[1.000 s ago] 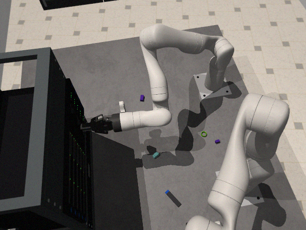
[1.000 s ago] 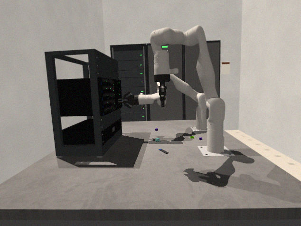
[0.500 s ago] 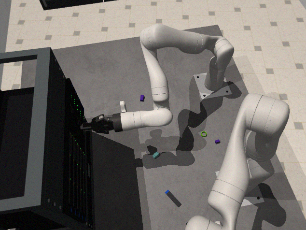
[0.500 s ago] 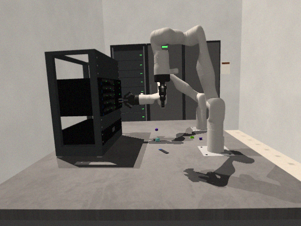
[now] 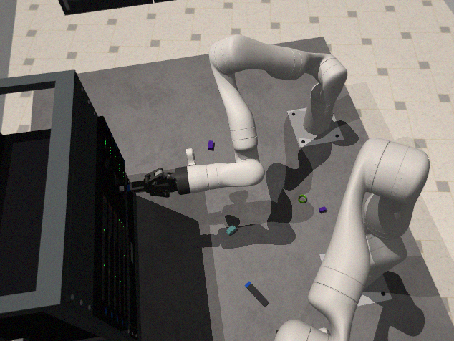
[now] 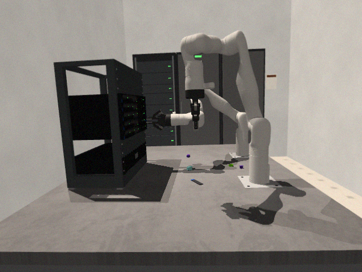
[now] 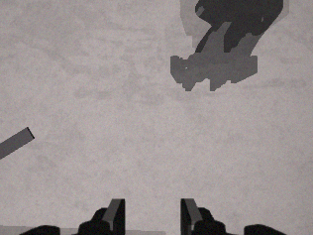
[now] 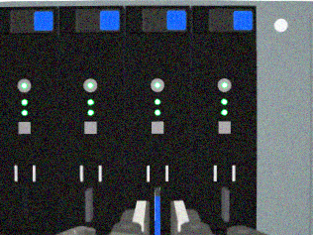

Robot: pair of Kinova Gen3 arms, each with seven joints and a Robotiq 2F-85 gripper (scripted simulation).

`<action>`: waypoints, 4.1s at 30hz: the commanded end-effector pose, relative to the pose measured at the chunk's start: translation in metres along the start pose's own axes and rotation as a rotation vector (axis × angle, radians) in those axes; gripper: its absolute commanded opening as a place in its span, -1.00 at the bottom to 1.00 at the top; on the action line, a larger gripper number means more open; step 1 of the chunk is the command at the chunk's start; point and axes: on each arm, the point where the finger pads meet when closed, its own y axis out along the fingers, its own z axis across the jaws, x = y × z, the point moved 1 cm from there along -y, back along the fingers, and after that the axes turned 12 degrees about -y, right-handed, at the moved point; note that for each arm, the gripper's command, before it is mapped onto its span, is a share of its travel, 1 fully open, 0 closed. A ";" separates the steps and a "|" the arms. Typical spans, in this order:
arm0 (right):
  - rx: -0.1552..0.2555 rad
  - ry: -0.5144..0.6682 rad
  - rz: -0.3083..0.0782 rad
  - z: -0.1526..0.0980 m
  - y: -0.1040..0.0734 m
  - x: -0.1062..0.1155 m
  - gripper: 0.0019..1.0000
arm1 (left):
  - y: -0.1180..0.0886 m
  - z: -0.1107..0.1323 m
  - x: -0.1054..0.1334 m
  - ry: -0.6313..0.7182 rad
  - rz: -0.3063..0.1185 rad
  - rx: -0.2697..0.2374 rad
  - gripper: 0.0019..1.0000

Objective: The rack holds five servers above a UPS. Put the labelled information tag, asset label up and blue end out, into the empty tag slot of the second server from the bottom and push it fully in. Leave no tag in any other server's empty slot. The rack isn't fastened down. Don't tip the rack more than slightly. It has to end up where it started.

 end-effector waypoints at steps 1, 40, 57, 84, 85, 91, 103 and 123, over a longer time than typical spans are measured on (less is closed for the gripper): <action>-0.002 0.001 0.000 -0.001 -0.004 0.000 -0.56 | 0.000 0.000 0.000 0.000 -0.001 0.000 -0.21; -0.002 0.001 0.000 -0.001 -0.019 0.000 -1.00 | 0.000 0.000 0.000 0.000 -0.001 0.000 -0.21; -0.003 0.002 0.001 -0.002 -0.005 0.000 -1.00 | 0.000 0.000 0.000 0.000 -0.001 0.000 -0.21; -0.003 0.002 0.001 -0.003 0.000 -0.001 -1.00 | 0.000 0.000 0.000 0.000 -0.001 0.000 -0.21; -0.003 0.002 0.001 -0.003 0.000 -0.001 -1.00 | 0.000 0.000 0.000 0.000 -0.001 0.000 -0.21; -0.003 0.002 0.001 -0.003 0.002 -0.001 -1.00 | 0.000 0.000 0.000 0.000 -0.001 0.000 -0.21; -0.003 0.002 0.001 -0.003 0.005 -0.001 -1.00 | 0.000 0.000 0.000 0.000 -0.001 0.000 -0.21; -0.003 0.002 0.001 -0.003 0.011 -0.001 -1.00 | 0.000 0.000 0.000 0.000 -0.001 0.000 -0.21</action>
